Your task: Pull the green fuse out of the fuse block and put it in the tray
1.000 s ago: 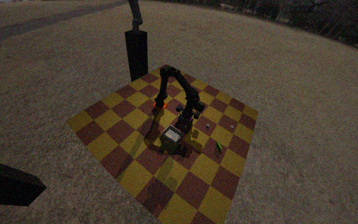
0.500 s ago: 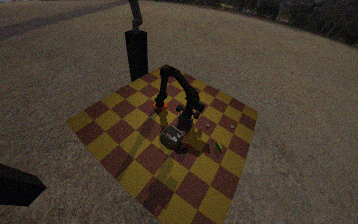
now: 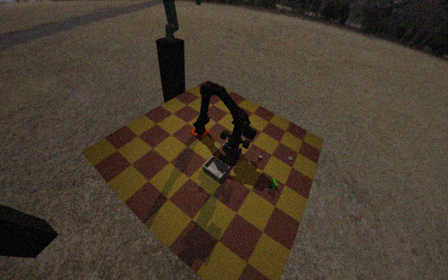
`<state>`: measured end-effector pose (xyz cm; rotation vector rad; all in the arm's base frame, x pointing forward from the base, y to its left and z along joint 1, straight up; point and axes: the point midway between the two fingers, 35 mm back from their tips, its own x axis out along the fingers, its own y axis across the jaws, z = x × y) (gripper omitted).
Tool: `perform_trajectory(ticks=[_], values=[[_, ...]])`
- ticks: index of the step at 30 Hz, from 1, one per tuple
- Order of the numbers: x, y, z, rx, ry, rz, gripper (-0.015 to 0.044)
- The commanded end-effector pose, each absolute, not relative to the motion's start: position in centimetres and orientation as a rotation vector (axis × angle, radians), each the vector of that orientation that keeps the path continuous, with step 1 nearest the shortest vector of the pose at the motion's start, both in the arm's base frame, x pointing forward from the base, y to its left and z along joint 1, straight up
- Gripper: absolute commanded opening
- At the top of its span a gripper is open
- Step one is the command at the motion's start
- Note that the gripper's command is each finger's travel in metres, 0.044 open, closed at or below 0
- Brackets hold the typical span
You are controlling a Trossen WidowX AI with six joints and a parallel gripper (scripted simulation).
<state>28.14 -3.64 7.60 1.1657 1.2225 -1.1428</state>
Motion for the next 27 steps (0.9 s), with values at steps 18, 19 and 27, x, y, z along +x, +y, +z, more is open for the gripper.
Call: perform_trajectory(ticks=[18,19,27], values=[[28.2,-3.6,8.8,1.168,1.221,-1.141,0.0],[28.2,-3.6,8.8,1.168,1.221,-1.141,0.0],[28.2,-3.6,9.2,1.168,1.221,-1.141,0.0]])
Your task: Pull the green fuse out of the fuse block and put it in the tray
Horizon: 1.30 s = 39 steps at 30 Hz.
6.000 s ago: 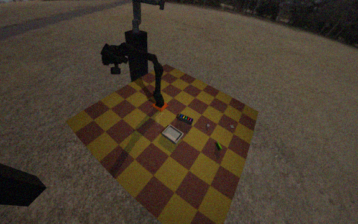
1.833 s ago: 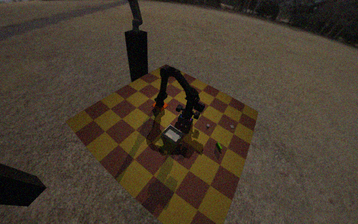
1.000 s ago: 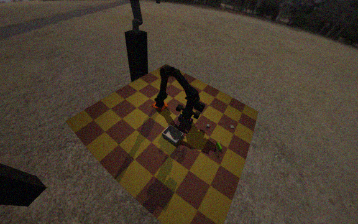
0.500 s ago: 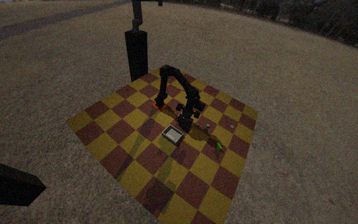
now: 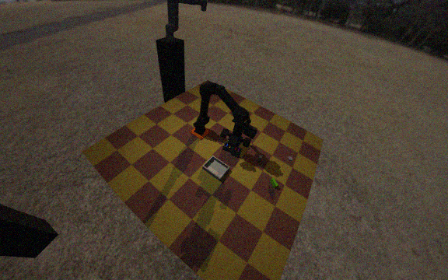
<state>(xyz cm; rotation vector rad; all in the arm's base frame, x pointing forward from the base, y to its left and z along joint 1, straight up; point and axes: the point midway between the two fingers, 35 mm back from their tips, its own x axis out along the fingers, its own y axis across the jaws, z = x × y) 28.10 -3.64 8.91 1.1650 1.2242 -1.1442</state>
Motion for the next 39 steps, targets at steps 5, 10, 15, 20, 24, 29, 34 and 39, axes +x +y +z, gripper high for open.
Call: perform_trajectory(ticks=[5,10,15,20,24,29,34,39], values=[[28.2,-3.6,9.5,1.169,1.221,-1.141,0.0],[28.2,-3.6,9.7,1.169,1.221,-1.141,0.0],[28.2,-3.6,10.0,1.169,1.221,-1.141,0.0],[28.2,-3.6,10.2,1.169,1.221,-1.141,0.0],[28.2,-3.6,10.4,1.17,1.222,-1.141,0.0],[28.1,-3.6,10.6,1.17,1.222,-1.141,0.0],[28.1,-3.6,10.9,1.17,1.222,-1.141,0.0],[28.1,-3.6,11.2,1.17,1.222,-1.141,0.0]])
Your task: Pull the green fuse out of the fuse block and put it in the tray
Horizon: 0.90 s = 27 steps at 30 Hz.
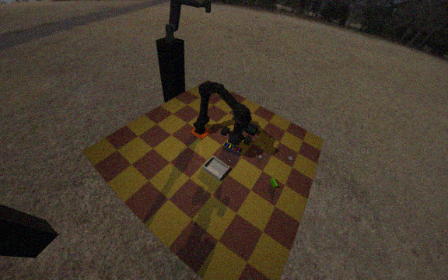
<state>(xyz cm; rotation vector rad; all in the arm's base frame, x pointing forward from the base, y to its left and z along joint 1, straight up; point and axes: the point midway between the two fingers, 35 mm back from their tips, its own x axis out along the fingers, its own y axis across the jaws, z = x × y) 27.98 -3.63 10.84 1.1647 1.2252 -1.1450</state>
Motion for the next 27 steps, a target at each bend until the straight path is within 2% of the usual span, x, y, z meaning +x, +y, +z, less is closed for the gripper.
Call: perform_trajectory(ticks=[1,15,27], values=[[28.1,-3.6,11.4,1.17,1.222,-1.141,0.0],[28.1,-3.7,13.1,1.17,1.222,-1.142,0.0],[28.5,-9.6,13.3,1.166,1.218,-1.144,0.0]])
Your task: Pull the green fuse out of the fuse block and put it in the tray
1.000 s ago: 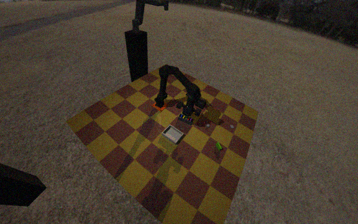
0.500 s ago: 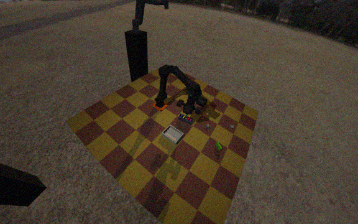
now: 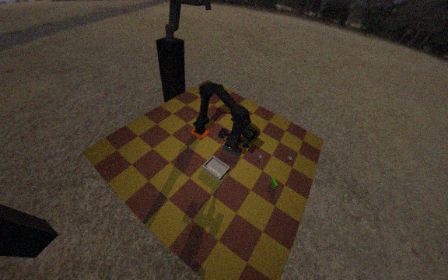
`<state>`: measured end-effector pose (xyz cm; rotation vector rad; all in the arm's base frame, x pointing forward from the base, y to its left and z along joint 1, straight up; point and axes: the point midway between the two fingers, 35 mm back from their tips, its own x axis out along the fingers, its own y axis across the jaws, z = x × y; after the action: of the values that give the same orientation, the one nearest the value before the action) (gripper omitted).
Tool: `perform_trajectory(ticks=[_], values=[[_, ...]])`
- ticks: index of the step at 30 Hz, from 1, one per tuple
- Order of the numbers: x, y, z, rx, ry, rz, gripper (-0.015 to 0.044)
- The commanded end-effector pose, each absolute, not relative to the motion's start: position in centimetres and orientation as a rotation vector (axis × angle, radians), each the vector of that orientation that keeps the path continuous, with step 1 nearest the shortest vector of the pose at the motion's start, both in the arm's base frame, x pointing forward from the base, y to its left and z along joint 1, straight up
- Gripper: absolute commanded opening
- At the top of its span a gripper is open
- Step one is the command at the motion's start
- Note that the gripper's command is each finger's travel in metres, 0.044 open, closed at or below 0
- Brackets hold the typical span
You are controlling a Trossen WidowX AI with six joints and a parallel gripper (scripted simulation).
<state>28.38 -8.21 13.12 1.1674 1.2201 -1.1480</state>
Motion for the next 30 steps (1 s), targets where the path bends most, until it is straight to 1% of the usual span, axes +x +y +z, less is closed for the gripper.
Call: perform_trajectory(ticks=[1,11,22,30], values=[[28.4,-10.1,13.3,1.166,1.218,-1.144,0.0],[27.6,-15.6,13.4,1.162,1.215,-1.147,0.0],[25.5,-21.5,13.3,1.158,1.213,-1.151,0.0],[25.4,-21.8,12.7,1.157,1.213,-1.151,0.0]])
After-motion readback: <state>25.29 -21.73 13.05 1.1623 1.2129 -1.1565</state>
